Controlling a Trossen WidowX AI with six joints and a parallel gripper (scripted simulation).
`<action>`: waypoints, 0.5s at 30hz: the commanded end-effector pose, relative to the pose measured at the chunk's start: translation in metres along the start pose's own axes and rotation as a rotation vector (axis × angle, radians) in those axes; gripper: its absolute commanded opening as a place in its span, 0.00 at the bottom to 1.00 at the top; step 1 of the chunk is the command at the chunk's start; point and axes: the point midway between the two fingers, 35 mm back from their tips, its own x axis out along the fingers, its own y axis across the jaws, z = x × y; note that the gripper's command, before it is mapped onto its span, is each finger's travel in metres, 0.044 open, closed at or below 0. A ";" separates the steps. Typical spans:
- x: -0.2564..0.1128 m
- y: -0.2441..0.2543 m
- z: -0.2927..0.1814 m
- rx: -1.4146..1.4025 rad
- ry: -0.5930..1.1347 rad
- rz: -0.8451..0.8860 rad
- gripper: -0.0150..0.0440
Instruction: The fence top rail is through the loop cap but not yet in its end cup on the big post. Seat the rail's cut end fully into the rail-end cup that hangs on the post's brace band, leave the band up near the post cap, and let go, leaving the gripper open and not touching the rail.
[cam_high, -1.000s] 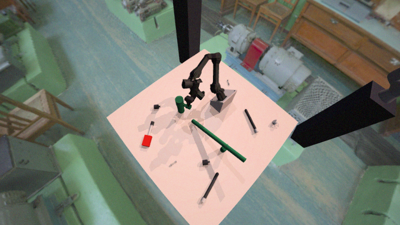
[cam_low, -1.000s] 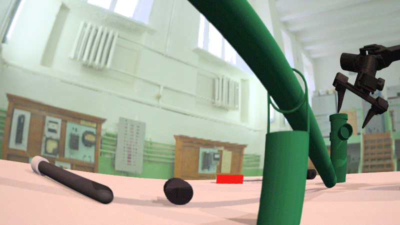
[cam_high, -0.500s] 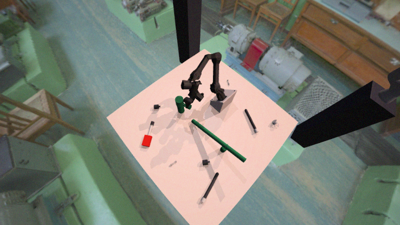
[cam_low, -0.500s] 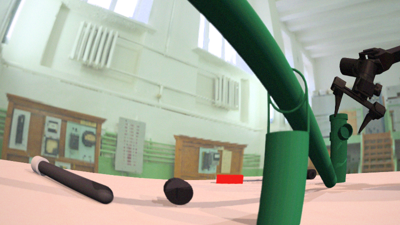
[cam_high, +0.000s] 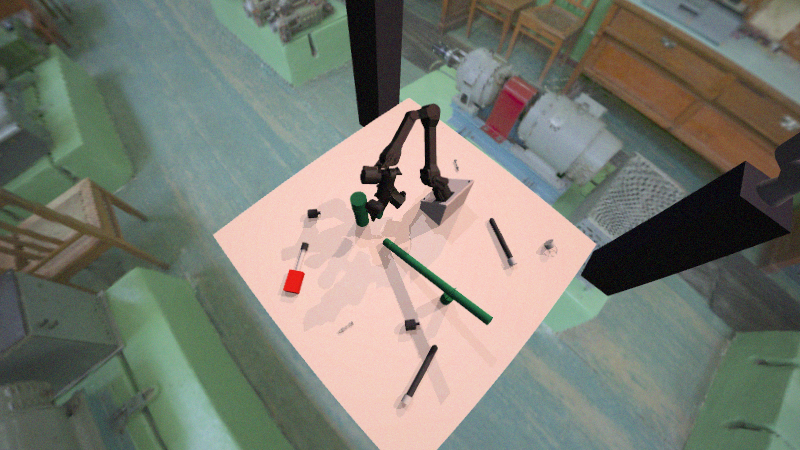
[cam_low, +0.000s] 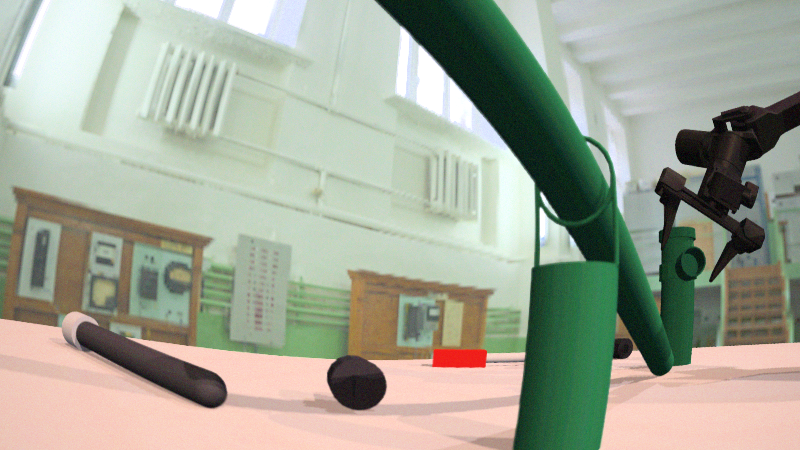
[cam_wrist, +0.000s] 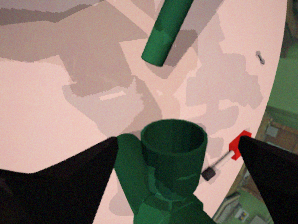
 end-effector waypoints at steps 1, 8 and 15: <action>0.009 0.002 0.004 -0.009 -0.012 0.009 1.00; 0.020 0.003 0.004 -0.010 -0.010 0.009 1.00; 0.031 0.005 0.004 -0.010 -0.008 0.009 1.00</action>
